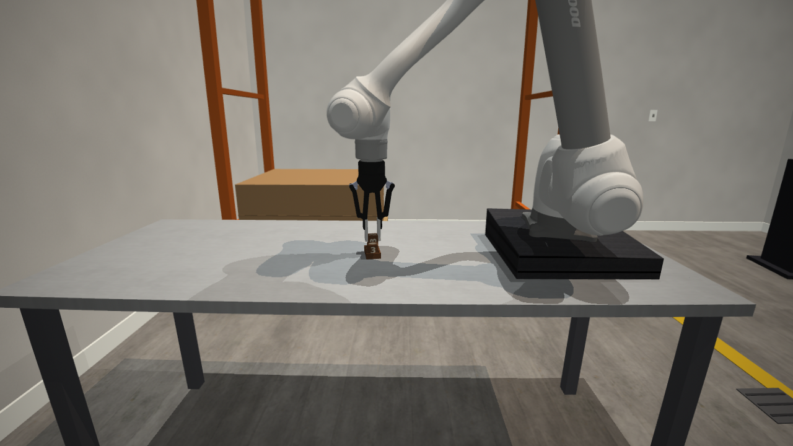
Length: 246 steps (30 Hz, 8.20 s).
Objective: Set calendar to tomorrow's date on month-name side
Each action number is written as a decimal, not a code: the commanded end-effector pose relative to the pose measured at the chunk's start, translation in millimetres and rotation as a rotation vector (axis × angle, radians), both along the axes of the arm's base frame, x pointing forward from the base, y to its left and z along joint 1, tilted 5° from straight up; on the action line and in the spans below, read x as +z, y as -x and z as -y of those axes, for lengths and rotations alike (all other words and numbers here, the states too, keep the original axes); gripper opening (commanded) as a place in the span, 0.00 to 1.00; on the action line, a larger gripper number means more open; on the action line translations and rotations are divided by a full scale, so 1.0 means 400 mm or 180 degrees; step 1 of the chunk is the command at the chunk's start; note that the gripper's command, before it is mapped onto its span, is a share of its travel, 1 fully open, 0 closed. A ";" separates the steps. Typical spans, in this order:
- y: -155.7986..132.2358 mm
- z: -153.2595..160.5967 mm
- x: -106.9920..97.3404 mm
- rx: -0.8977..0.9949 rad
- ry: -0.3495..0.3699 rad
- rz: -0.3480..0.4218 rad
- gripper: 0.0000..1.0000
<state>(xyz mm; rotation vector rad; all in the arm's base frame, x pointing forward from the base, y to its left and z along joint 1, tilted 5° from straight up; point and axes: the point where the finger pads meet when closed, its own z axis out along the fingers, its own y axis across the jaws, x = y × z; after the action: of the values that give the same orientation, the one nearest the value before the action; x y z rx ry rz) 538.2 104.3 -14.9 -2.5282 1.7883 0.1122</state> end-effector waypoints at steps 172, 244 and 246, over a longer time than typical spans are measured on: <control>-0.020 0.023 0.197 -0.9108 0.0315 -0.0697 0.16; -0.016 0.013 0.032 -0.9960 0.0344 -0.0764 0.16; -0.016 0.013 0.032 -0.9960 0.0344 -0.0764 0.16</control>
<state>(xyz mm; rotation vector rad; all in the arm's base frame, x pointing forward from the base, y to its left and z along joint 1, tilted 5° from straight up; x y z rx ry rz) 548.6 96.7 2.1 -1.7808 -2.5032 -0.0660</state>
